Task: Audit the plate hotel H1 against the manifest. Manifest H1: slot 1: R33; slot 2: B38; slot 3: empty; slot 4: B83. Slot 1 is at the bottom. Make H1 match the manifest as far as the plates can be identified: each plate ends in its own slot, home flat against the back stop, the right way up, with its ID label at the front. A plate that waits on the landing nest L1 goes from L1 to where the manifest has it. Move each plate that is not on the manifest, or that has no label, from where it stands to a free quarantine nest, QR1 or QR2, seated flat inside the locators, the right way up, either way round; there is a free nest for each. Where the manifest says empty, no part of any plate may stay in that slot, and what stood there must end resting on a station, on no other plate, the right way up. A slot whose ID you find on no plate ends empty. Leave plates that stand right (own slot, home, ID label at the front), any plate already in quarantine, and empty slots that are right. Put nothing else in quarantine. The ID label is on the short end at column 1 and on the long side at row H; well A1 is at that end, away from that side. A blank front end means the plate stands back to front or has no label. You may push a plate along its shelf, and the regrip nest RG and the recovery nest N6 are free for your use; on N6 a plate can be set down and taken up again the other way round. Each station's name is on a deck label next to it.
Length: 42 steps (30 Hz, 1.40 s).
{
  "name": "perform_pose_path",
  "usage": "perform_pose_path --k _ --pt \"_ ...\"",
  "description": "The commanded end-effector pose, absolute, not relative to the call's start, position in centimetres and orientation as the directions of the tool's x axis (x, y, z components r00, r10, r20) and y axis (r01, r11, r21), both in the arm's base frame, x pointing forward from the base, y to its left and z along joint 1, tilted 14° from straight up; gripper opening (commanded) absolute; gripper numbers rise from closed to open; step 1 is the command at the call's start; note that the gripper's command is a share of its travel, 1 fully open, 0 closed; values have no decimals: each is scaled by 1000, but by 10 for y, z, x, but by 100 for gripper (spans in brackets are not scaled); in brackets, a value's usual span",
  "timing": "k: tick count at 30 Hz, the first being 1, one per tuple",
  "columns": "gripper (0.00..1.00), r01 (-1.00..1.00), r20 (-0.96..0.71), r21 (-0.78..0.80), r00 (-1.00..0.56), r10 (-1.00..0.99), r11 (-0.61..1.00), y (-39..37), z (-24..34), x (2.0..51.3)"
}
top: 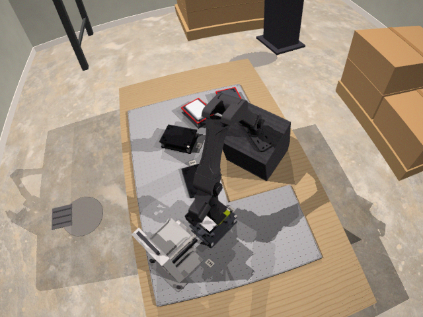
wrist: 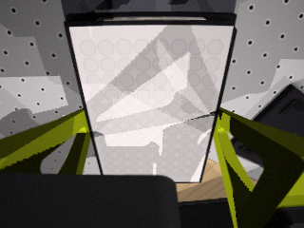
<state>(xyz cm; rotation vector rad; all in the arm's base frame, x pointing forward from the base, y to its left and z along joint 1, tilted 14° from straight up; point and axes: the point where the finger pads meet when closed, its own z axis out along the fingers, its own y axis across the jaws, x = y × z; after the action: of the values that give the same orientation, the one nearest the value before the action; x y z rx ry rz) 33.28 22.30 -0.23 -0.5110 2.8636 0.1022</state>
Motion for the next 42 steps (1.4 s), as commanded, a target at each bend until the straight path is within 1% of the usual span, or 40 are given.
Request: perform_pose_path --k 1,26,42 --pt "86 -355 -276 41 -902 -331 934 232 19 339" --pt "86 -358 -273 39 -902 -334 933 230 38 333" --pt "86 -353 -277 39 -903 -329 935 224 74 325"
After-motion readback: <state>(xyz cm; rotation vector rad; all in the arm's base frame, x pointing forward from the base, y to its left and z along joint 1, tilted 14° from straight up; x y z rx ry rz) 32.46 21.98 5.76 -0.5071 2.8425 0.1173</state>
